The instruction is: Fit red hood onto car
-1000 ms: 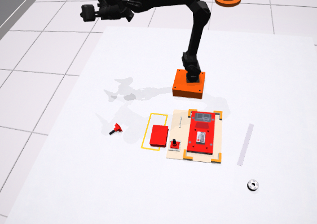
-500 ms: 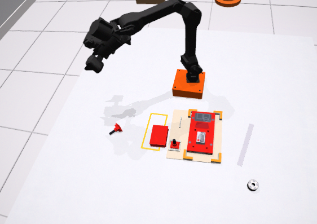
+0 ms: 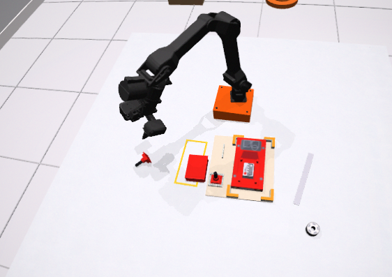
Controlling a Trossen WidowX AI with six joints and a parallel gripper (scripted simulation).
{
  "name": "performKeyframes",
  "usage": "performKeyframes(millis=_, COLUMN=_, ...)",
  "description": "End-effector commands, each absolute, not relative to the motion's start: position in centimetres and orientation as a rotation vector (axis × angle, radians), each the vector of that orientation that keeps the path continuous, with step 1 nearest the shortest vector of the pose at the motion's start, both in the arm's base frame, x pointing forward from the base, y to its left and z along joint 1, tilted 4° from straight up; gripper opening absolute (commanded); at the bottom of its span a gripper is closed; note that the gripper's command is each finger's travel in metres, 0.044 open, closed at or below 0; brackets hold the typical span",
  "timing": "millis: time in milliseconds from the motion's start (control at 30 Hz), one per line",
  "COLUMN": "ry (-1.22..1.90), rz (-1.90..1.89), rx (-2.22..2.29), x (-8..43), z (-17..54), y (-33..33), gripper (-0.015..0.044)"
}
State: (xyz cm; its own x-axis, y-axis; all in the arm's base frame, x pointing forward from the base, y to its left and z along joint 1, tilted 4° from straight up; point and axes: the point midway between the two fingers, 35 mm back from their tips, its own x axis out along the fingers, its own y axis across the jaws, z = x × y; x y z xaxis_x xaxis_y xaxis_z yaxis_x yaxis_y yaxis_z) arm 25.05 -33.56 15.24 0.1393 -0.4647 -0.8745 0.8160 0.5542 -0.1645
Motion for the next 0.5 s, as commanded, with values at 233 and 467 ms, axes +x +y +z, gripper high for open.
performKeyframes(millis=233, ry=1.433, rz=-0.402, rx=0.224, x=30.5, z=8.3, y=-23.6, gripper=0.044)
performKeyframes(millis=467, ry=1.593, rz=-0.07, rx=0.128, x=31.4, z=5.3, y=-17.0, gripper=0.044)
